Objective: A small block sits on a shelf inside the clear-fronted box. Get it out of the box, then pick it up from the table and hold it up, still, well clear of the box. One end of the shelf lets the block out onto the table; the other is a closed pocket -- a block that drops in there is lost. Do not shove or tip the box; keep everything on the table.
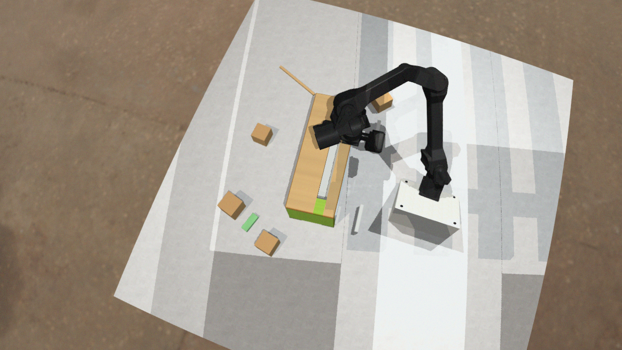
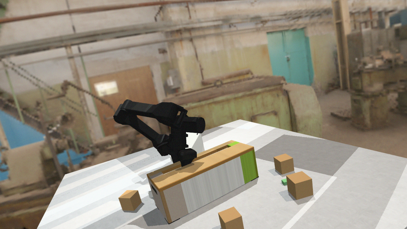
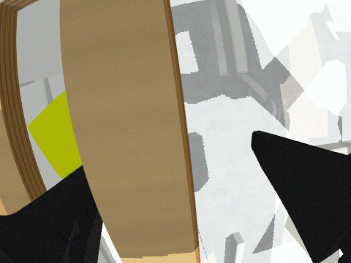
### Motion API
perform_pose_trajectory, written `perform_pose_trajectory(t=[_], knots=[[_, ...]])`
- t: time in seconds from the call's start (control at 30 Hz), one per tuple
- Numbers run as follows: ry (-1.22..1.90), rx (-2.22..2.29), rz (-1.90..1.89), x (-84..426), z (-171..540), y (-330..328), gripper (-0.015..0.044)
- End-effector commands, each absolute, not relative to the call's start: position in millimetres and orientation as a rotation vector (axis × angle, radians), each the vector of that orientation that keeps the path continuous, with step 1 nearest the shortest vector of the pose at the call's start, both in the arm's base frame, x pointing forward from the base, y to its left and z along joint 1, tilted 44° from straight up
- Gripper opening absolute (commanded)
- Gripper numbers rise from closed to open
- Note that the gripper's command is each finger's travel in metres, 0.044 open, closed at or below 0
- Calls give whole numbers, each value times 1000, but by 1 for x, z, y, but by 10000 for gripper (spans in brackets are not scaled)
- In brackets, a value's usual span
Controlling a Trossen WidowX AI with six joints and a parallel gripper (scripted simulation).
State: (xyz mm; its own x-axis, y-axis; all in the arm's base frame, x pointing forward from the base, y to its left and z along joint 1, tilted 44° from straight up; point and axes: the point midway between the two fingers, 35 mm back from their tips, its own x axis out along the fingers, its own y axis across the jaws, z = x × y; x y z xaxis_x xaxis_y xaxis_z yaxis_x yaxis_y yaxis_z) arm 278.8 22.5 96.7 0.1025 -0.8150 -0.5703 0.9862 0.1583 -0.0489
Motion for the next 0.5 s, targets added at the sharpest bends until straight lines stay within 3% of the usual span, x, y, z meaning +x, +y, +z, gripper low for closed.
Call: perform_pose_trajectory(t=[0.0, 0.47], knots=[[533, 387, -1380, 280, 104, 15, 400], [532, 386, -1381, 284, 121, -3, 400]])
